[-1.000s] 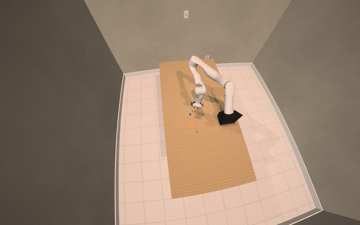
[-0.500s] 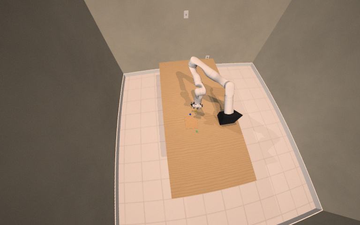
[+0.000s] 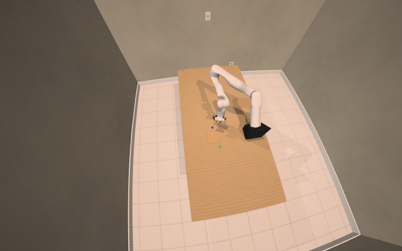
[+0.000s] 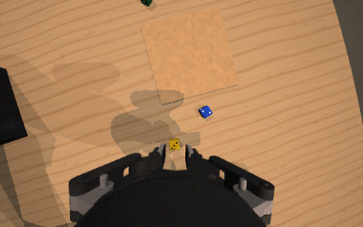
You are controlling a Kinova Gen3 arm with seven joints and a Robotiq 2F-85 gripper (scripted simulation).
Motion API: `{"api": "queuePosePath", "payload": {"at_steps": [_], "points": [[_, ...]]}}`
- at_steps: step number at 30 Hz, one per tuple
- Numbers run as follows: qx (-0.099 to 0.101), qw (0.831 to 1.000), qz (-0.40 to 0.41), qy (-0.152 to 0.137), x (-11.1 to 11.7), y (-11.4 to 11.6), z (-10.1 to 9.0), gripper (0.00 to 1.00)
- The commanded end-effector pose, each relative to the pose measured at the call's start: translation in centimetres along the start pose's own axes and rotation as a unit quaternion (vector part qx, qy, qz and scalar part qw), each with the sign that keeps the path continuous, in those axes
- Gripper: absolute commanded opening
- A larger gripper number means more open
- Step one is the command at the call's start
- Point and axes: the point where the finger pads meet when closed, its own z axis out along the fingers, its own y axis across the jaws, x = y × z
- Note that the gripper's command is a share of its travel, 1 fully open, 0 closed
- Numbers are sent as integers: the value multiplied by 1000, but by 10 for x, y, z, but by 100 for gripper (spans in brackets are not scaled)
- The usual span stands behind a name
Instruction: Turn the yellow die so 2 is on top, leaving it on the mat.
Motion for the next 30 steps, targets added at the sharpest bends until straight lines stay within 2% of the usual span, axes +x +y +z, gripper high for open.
{"api": "queuePosePath", "payload": {"at_steps": [1, 15, 30], "points": [[2, 1000, 1, 2, 1, -2, 7, 31], [2, 1000, 1, 2, 1, -2, 17, 31], [2, 1000, 1, 2, 1, -2, 18, 31]]}}
